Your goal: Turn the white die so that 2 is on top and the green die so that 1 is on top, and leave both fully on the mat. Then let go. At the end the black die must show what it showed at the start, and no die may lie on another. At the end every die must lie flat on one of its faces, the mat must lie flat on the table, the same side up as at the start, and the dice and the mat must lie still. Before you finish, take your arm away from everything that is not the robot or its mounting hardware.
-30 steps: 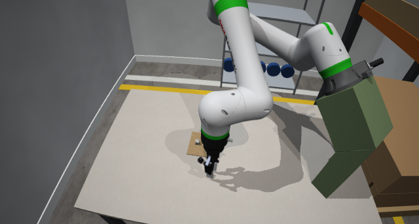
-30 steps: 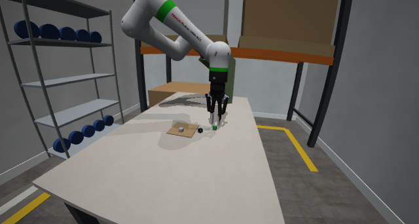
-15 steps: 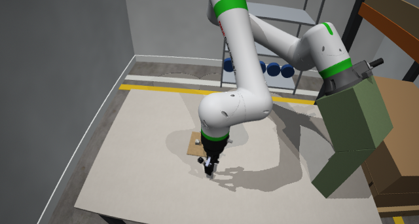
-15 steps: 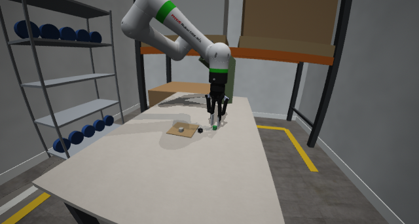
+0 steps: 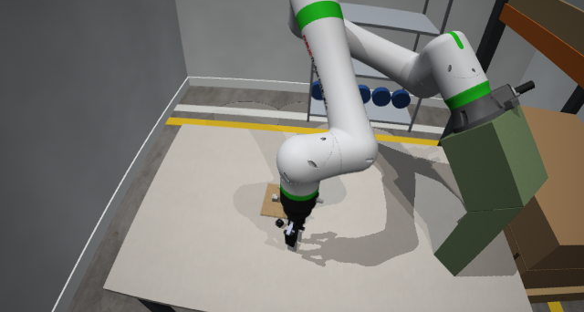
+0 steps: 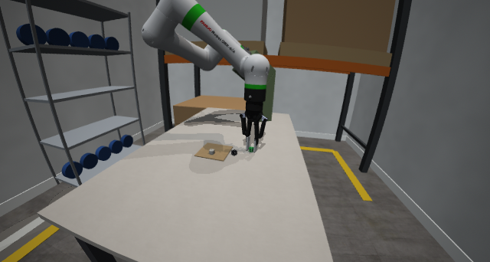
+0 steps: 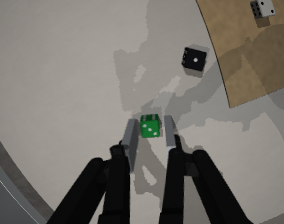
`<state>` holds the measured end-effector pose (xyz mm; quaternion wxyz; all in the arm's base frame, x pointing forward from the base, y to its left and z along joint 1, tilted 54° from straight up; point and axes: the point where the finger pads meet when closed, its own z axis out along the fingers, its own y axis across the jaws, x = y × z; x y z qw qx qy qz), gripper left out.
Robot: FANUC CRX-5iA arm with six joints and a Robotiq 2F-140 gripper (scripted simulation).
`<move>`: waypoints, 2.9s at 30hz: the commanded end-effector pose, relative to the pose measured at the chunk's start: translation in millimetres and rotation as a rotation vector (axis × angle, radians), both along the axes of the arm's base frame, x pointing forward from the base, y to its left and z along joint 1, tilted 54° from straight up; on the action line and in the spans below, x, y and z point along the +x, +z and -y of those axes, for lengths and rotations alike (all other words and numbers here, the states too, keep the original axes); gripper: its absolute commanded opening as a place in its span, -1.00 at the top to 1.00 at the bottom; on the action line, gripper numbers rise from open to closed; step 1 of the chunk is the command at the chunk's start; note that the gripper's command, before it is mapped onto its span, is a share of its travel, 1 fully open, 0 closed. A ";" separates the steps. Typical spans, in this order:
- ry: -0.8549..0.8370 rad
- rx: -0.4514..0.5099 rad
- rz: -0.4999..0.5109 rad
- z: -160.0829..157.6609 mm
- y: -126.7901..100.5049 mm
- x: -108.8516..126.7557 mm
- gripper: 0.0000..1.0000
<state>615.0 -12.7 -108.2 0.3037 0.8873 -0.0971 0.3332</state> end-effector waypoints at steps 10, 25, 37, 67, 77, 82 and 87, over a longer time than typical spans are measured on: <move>0.000 0.000 0.000 1.2 -1.4 1.2 0.57; 0.000 0.000 0.000 1.2 -1.4 1.2 0.57; 0.000 0.000 0.000 1.2 -1.4 1.2 0.57; 0.000 0.000 0.000 1.2 -1.4 1.2 0.81; 0.000 0.000 0.000 0.1 -0.4 0.3 0.81; 0.000 0.000 0.000 -12.3 11.9 -10.7 0.81; 0.000 0.000 0.000 -34.7 33.9 -30.4 0.81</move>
